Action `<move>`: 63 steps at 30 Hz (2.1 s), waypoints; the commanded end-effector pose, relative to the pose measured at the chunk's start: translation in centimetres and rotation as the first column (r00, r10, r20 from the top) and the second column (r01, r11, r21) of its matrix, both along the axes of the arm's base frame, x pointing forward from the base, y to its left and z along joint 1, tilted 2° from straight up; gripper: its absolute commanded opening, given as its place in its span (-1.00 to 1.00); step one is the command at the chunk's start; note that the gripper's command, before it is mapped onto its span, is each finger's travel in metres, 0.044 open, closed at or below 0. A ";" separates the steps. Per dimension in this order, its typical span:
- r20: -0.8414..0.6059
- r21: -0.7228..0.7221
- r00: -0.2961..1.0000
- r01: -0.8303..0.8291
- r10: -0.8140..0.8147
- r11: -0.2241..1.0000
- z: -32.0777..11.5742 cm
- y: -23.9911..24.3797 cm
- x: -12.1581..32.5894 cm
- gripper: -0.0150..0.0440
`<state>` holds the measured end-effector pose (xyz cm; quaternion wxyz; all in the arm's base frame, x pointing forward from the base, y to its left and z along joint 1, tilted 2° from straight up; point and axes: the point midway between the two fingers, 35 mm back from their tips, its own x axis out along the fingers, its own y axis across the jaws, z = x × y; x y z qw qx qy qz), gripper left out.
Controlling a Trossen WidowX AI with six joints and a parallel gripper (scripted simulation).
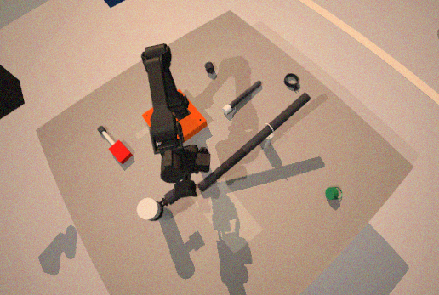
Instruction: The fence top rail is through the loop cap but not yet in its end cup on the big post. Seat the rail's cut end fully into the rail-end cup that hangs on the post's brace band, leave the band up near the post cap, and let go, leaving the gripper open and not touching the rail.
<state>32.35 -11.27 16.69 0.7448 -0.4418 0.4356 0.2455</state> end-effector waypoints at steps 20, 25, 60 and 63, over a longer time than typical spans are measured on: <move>-0.175 0.476 0.539 0.779 -0.824 0.408 7.2 8.2 -2.5 1.00; -0.175 0.476 0.539 0.779 -0.824 0.408 7.2 8.2 -2.5 1.00; -0.526 0.062 -0.718 0.502 -0.455 -0.863 -2.6 11.9 -0.5 1.00; -0.526 0.062 -0.718 0.502 -0.455 -0.863 -2.6 11.9 -0.5 1.00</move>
